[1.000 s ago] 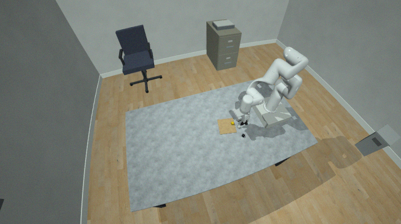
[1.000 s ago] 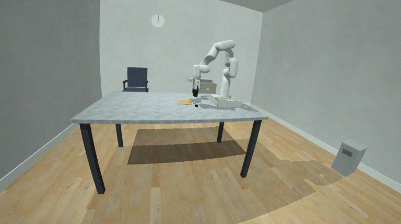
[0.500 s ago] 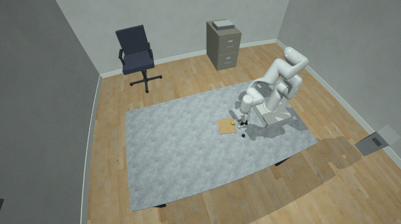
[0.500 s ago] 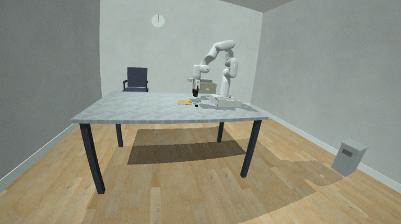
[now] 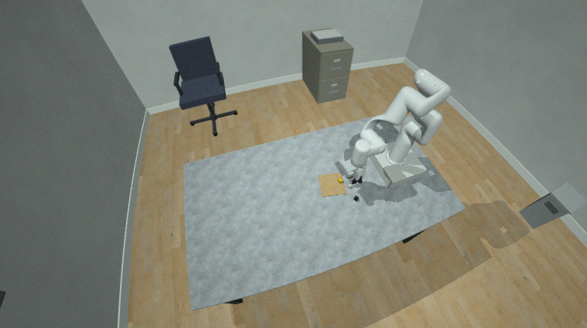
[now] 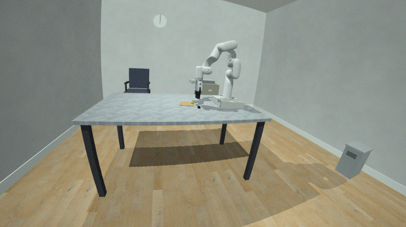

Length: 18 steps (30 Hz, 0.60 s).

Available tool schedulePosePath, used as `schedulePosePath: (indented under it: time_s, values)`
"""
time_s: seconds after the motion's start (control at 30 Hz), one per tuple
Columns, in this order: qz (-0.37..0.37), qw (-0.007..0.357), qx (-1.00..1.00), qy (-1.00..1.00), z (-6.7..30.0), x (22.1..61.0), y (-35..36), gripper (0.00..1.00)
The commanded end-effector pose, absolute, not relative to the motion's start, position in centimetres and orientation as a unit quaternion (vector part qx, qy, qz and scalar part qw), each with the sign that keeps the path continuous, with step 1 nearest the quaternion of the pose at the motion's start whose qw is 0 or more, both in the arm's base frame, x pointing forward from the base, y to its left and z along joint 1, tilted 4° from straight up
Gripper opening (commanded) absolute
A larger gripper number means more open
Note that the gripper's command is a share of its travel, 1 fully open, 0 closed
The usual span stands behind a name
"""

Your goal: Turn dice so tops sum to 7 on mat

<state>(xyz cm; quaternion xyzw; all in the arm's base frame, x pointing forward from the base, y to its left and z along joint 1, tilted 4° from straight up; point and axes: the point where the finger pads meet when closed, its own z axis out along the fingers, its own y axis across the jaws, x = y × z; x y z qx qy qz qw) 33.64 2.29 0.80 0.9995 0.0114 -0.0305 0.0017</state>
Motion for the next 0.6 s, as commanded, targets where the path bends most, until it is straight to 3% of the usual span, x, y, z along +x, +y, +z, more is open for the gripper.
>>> schedulePosePath:
  time_s: [0.0, 0.57]
  values:
    - [-0.029, 0.002, 1.0, 0.011, 0.4, 33.7, 2.3, 0.36]
    - [-0.029, 0.002, 1.0, 0.011, -1.9, 33.6, 2.2, 0.36]
